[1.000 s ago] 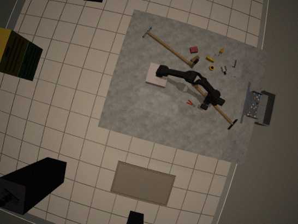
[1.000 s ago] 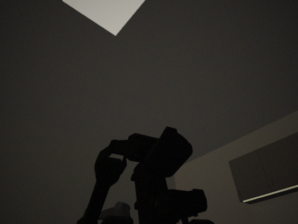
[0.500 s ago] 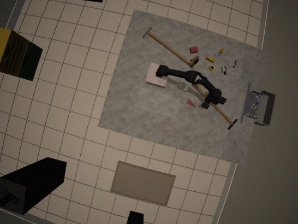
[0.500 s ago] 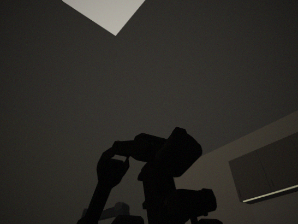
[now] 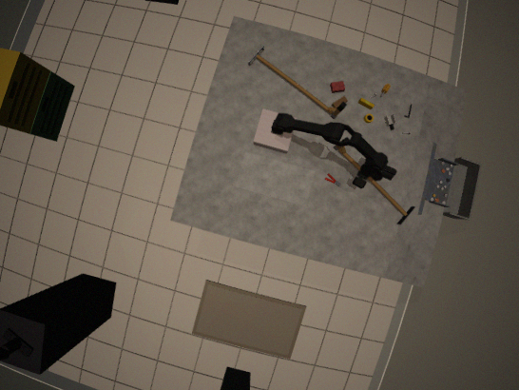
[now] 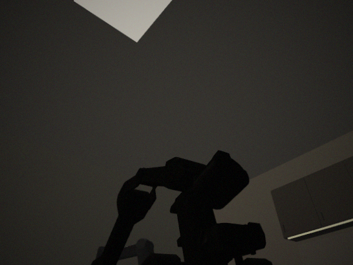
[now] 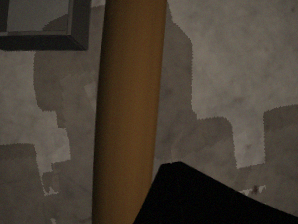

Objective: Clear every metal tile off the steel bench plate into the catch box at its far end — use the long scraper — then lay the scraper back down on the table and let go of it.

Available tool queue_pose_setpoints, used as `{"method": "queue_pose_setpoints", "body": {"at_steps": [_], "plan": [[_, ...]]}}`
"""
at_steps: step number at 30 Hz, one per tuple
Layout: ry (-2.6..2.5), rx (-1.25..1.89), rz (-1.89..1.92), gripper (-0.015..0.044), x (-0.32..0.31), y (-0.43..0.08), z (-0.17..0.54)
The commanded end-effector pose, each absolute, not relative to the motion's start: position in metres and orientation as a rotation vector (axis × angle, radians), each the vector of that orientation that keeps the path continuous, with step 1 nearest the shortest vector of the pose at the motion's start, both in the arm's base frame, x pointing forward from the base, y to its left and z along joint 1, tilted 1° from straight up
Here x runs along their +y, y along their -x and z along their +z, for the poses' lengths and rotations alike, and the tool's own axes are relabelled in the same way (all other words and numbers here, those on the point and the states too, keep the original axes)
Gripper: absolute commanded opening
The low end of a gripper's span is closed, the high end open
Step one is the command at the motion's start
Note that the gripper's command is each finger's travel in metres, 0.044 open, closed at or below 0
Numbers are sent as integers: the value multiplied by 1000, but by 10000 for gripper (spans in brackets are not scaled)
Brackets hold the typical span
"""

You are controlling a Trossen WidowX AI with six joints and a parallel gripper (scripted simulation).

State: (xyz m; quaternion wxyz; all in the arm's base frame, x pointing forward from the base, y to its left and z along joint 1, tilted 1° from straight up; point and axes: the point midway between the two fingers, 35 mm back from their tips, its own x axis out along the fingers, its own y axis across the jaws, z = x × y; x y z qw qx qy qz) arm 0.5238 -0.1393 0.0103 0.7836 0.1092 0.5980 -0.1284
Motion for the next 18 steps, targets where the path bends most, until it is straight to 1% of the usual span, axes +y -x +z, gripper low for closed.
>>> {"method": "queue_pose_setpoints", "body": {"at_steps": [1,18], "plan": [[-235,1289,-276,0,-135,-528,9],[-236,1289,-275,0,-120,-536,10]]}}
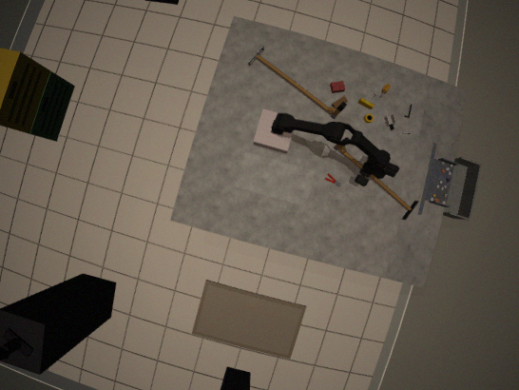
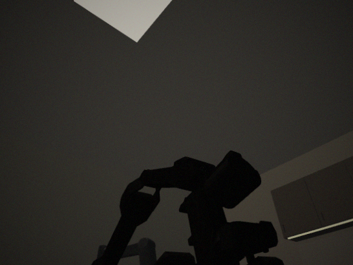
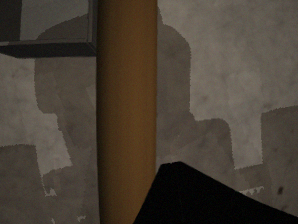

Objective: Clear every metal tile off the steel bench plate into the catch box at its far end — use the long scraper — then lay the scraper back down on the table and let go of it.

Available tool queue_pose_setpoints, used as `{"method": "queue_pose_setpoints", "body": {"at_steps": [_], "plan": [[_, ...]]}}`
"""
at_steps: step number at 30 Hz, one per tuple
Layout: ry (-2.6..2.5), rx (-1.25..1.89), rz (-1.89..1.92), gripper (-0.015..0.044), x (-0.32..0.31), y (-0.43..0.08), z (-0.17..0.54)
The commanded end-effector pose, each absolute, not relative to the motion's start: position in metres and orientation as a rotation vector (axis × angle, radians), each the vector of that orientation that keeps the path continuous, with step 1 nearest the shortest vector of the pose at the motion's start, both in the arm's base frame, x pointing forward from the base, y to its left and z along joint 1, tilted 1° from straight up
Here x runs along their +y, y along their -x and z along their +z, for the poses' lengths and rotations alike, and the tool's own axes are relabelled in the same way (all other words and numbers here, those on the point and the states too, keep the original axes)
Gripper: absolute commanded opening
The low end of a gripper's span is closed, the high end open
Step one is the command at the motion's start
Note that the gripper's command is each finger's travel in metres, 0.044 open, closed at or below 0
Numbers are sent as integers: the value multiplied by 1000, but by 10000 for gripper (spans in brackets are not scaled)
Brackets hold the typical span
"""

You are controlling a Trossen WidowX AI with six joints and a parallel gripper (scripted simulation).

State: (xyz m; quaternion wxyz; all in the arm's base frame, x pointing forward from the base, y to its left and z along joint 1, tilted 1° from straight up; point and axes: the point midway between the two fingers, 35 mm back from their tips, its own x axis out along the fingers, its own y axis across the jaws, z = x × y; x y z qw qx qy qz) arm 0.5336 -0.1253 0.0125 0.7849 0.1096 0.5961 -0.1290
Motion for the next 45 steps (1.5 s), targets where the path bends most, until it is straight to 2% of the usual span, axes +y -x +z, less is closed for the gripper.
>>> {"method": "queue_pose_setpoints", "body": {"at_steps": [1,33,45], "plan": [[-236,1289,-275,0,-119,-537,10],[-238,1287,-273,0,-90,-551,11],[-237,1245,-275,0,-96,-546,56]]}}
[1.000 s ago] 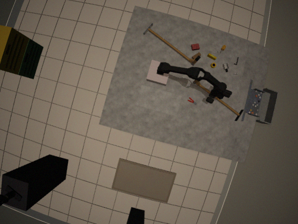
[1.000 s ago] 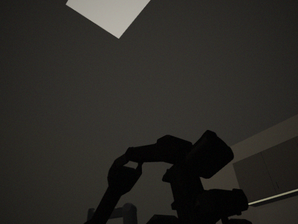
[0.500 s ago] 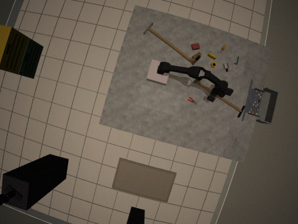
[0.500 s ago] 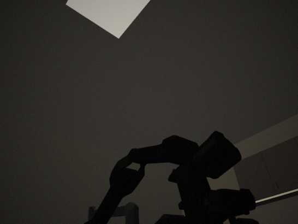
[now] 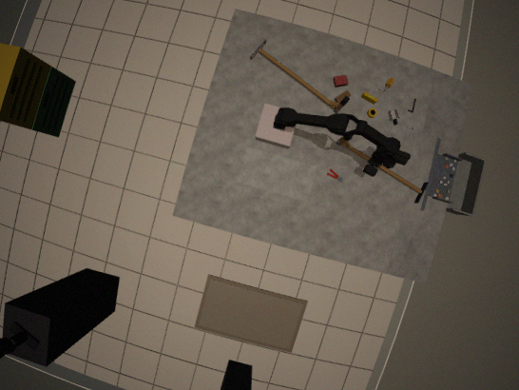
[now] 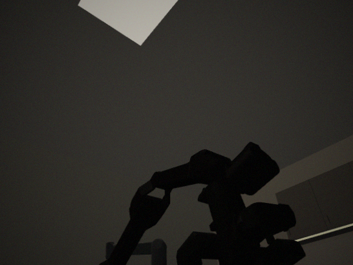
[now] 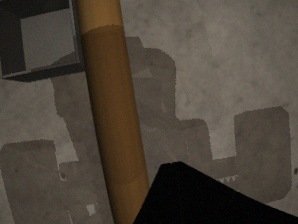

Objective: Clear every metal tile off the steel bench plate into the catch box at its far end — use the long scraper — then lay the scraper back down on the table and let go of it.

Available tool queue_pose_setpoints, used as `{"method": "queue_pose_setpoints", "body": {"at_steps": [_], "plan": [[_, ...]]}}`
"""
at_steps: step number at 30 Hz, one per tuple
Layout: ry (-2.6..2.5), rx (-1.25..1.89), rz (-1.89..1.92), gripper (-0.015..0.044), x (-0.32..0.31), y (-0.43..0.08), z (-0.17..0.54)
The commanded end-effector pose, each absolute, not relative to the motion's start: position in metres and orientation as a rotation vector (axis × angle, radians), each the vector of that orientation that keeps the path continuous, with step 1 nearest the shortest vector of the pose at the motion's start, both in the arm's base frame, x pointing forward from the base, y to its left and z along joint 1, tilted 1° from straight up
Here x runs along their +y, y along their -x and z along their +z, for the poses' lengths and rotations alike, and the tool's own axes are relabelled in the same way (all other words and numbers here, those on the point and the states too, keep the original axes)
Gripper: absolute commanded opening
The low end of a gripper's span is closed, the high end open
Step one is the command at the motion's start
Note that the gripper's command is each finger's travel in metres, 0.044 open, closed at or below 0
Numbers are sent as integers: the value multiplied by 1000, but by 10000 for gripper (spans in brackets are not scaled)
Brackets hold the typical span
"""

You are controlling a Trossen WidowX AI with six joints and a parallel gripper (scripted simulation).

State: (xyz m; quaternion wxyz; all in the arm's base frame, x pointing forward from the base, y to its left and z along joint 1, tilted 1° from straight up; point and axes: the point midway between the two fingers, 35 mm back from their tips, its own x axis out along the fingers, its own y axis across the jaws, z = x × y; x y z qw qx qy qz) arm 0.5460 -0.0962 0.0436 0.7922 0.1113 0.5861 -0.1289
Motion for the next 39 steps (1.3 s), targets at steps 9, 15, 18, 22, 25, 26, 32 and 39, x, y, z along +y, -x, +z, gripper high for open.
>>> {"method": "queue_pose_setpoints", "body": {"at_steps": [9,15,18,22,25,26,32,39], "plan": [[-236,1213,-273,0,-96,-542,91],[-235,1195,-272,0,-96,-538,112],[-231,1196,-269,0,-99,-536,113],[-209,1204,-249,0,-120,-528,120],[-196,1208,-236,0,-132,-522,123],[-195,1208,-235,0,-133,-522,124],[-194,1213,-233,0,-133,-523,118],[-190,1226,-228,0,-134,-526,100]]}}
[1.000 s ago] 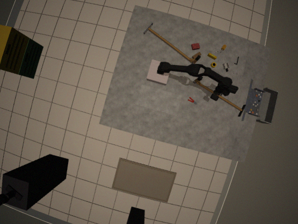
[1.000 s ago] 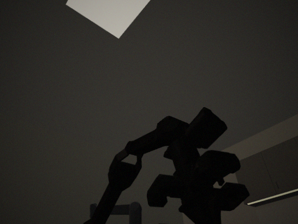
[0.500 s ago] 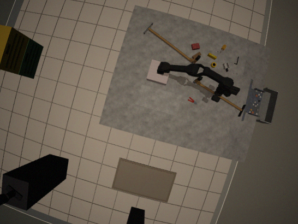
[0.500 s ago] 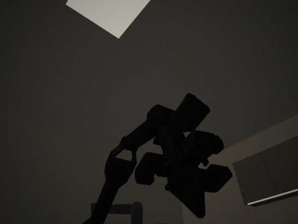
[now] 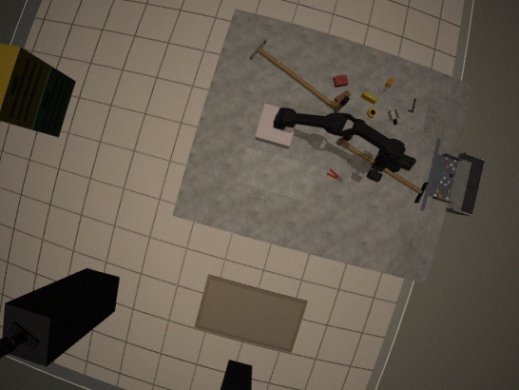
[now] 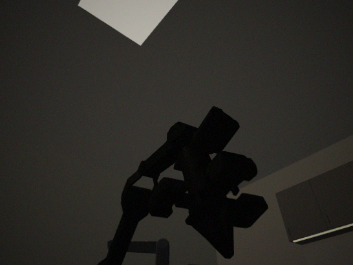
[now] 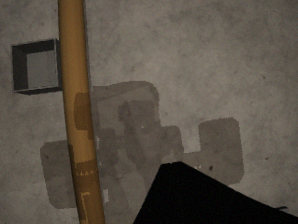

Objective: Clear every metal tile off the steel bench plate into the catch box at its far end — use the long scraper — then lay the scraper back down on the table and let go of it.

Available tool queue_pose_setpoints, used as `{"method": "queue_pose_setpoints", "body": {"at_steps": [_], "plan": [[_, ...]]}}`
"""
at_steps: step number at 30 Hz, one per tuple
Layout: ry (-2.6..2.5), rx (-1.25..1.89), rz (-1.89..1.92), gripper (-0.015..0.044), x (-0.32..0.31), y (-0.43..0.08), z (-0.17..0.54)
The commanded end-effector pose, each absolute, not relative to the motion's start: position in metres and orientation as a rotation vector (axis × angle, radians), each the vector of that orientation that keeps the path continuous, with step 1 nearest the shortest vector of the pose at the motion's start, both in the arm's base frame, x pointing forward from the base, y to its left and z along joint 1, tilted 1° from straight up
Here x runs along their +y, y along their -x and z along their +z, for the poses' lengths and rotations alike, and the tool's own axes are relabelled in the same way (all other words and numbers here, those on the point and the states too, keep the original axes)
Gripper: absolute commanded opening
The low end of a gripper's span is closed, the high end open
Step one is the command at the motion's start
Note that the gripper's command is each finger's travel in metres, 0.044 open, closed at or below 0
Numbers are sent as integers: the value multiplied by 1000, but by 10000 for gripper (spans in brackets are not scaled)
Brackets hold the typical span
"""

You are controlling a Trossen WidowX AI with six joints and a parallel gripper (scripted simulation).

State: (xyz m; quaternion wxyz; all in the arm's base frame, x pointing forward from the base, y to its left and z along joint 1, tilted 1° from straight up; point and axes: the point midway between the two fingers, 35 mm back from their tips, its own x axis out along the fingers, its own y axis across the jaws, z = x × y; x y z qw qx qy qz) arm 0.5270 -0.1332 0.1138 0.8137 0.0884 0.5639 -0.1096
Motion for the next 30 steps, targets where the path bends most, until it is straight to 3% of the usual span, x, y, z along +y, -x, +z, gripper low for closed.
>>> {"method": "queue_pose_setpoints", "body": {"at_steps": [1,30], "plan": [[-190,1228,-228,0,-134,-527,98],[-174,1284,-206,0,-134,-533,23]]}}
